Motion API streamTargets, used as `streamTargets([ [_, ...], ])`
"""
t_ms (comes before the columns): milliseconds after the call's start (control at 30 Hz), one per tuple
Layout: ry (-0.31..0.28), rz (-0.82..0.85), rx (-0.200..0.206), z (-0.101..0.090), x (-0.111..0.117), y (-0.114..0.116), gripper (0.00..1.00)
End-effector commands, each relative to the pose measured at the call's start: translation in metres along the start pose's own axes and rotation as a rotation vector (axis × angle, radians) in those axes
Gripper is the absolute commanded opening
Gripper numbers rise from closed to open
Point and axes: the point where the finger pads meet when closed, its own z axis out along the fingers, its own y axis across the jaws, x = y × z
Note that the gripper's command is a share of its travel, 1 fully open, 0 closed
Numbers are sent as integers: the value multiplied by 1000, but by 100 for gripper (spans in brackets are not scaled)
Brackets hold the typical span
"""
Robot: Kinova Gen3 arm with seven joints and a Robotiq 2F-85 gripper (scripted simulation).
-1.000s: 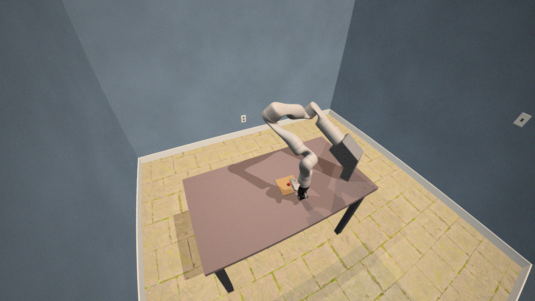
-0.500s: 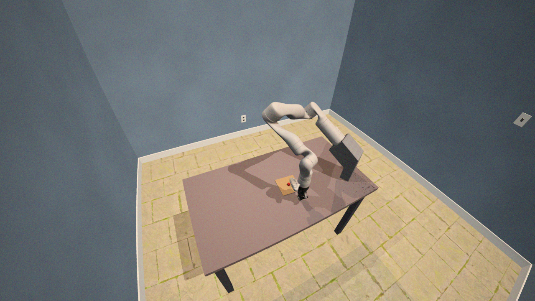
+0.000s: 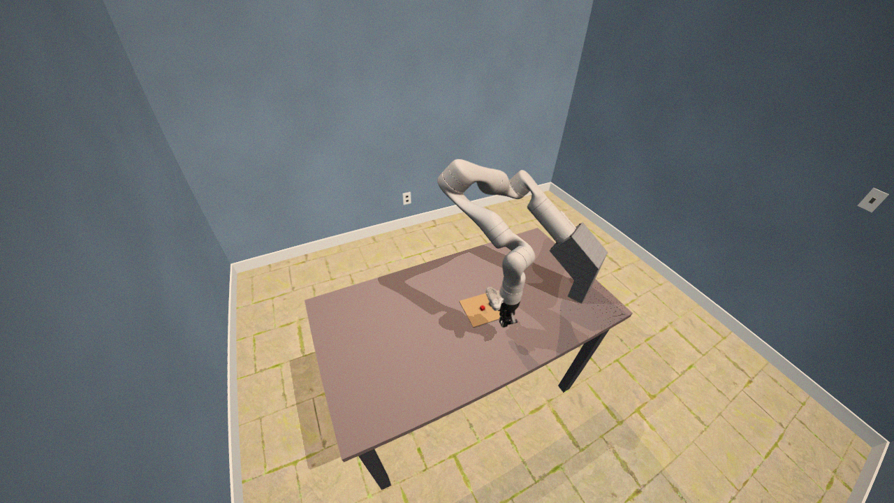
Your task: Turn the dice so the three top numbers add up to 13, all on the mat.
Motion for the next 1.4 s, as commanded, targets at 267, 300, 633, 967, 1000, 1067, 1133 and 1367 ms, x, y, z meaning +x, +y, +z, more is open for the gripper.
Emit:
streamTargets([
  [267, 6, -8, 8, -49, 3, -1, 11],
  [300, 6, -8, 8, -49, 3, -1, 11],
  [633, 6, -14, 8, -49, 5, 2, 11],
  [967, 6, -170, 9, -53, 65, 85, 11],
  [1000, 6, -170, 9, -53, 65, 85, 11],
  [1067, 7, -185, 9, -53, 70, 94, 11],
  [1133, 7, -207, 8, -53, 76, 107, 11],
  [1367, 7, -219, 7, -53, 80, 115, 11],
])
